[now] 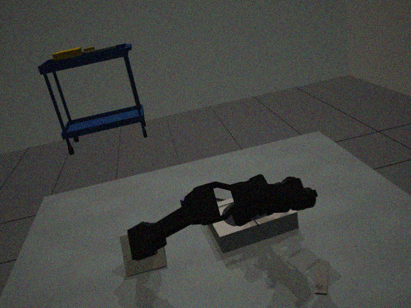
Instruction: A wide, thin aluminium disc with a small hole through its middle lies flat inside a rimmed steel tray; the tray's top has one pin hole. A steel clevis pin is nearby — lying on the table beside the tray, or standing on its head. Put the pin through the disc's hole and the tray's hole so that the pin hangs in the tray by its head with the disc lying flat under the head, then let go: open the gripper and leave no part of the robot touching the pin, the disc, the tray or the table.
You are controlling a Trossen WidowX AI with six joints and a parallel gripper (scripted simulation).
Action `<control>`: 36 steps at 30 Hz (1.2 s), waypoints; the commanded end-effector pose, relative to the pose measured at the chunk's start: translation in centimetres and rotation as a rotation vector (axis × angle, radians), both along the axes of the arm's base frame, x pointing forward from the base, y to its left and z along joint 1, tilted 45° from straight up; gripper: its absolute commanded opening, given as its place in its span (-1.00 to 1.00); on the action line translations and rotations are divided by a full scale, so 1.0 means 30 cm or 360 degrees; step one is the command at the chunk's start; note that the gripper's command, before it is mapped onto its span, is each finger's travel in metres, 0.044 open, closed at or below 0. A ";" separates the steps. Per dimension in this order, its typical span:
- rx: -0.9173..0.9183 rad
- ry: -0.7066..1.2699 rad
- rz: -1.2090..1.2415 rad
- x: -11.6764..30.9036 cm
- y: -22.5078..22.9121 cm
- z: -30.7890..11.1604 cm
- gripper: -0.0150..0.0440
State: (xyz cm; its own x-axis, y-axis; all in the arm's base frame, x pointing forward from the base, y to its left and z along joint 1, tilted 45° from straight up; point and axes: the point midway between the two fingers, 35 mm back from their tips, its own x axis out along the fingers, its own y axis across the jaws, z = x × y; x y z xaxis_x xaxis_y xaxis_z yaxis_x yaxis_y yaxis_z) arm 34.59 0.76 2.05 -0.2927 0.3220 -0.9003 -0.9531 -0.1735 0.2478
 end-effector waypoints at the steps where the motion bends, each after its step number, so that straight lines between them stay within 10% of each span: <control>1: 0.0002 0.0000 0.0005 -0.001 -0.002 -0.006 -0.49; 16: 0.0000 0.0000 0.0000 0.000 -0.001 -0.001 -0.49; 22: 0.0000 0.0000 0.0000 0.000 -0.001 -0.001 0.04; 36: 0.0002 -0.0010 0.0017 0.006 0.038 0.043 0.14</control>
State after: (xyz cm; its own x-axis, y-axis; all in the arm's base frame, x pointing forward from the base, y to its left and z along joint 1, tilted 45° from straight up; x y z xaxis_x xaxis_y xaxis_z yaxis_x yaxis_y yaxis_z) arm 34.69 2.03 3.20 -0.2924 0.3197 -0.9013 -0.9521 -0.1855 0.2431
